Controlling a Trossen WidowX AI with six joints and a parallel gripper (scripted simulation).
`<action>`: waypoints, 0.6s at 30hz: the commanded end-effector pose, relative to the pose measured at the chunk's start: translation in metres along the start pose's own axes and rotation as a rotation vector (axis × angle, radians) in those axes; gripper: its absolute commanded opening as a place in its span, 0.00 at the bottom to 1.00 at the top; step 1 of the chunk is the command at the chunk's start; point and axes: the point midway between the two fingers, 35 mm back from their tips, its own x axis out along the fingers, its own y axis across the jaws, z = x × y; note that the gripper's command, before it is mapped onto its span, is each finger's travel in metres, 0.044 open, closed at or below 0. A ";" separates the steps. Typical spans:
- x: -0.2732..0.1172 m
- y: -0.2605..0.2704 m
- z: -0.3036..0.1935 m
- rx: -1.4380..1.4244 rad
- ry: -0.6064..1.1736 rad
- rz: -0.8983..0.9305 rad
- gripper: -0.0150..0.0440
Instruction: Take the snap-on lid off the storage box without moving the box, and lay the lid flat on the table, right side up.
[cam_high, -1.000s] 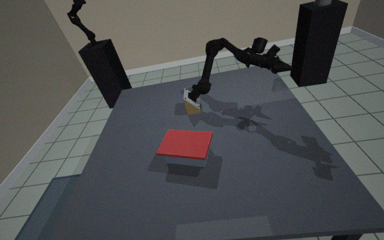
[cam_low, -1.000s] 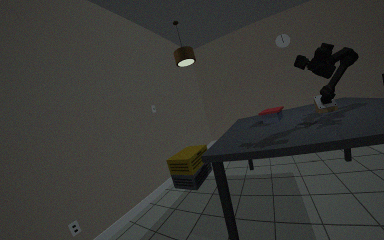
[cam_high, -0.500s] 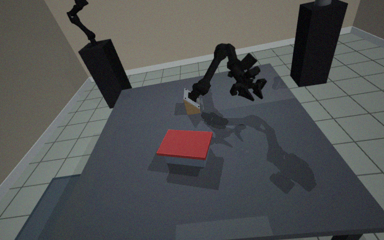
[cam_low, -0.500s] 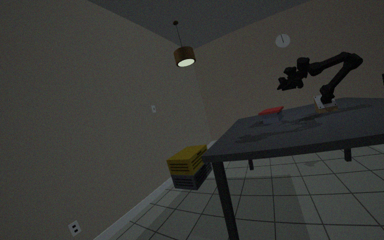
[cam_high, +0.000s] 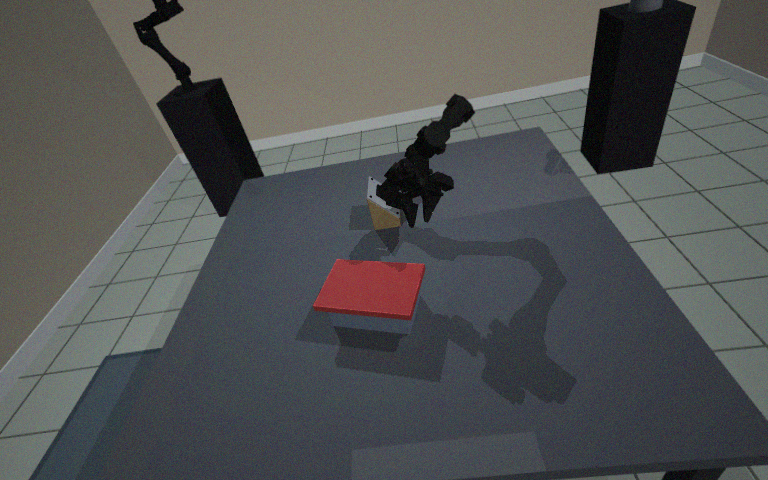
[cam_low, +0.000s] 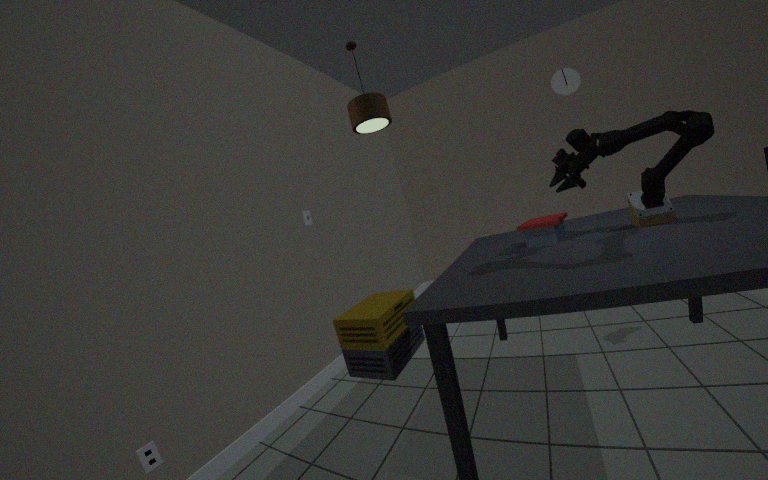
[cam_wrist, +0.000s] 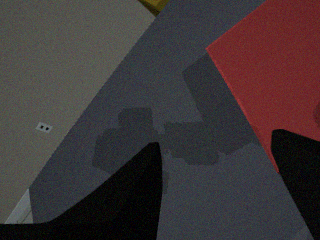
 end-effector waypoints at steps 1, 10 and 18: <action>-0.009 -0.061 0.022 0.452 -0.017 -0.110 0.65; -0.028 -0.118 0.035 0.987 -0.055 -0.174 0.65; -0.028 -0.117 0.036 0.975 -0.056 -0.172 0.65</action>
